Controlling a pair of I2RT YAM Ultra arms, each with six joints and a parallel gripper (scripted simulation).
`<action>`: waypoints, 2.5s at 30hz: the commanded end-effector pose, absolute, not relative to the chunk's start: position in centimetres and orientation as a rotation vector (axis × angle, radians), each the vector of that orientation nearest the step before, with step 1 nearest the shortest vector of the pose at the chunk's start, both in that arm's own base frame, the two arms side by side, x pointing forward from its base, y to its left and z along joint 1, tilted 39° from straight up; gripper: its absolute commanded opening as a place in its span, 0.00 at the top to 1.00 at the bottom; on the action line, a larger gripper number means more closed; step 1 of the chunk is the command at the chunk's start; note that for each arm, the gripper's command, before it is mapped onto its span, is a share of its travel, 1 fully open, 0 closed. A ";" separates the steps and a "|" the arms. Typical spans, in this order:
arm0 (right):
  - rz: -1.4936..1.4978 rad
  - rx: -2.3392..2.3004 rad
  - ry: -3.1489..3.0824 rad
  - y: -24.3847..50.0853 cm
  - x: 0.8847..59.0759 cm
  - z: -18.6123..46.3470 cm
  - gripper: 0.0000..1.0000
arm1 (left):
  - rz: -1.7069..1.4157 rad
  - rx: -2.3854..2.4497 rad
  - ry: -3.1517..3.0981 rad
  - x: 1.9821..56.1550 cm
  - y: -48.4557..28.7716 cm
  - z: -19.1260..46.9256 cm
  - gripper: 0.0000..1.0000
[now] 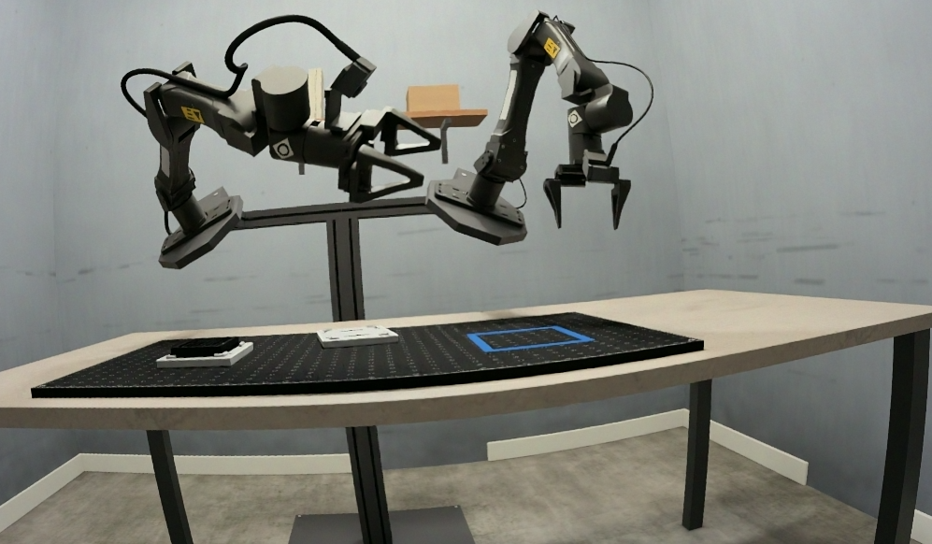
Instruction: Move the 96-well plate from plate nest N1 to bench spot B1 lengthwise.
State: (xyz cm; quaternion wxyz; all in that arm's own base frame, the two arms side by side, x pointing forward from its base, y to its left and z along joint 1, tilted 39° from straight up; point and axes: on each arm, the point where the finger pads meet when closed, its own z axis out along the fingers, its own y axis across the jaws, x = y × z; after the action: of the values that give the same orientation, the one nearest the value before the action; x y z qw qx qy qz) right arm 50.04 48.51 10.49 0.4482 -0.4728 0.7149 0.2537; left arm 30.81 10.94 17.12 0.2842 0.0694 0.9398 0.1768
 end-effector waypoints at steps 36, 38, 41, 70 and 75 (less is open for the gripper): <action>-0.291 -0.428 1.995 13.9 39.2 5.4 0.00 | 0.249 1.114 1.581 21.2 -32.5 11.6 0.00; -0.331 -0.398 2.003 12.2 38.6 4.9 0.00 | 0.229 1.136 1.556 19.8 -33.2 11.3 0.00; -0.389 -0.368 2.016 9.9 37.6 4.1 0.00 | 0.207 1.167 1.526 18.1 -33.9 11.0 0.00; -0.439 -0.350 2.113 8.2 36.2 1.9 0.00 | 0.189 1.194 1.514 17.3 -34.4 11.0 0.00; -0.489 -0.299 2.255 7.5 35.5 0.6 0.00 | 0.189 1.194 1.514 17.3 -34.4 11.0 0.00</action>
State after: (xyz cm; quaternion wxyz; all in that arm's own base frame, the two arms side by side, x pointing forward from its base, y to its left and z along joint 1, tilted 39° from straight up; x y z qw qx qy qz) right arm 35.22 7.07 -0.02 0.4208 -0.1428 0.8751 -0.1916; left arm 17.79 -34.06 10.76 0.5621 0.5065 0.6482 0.0859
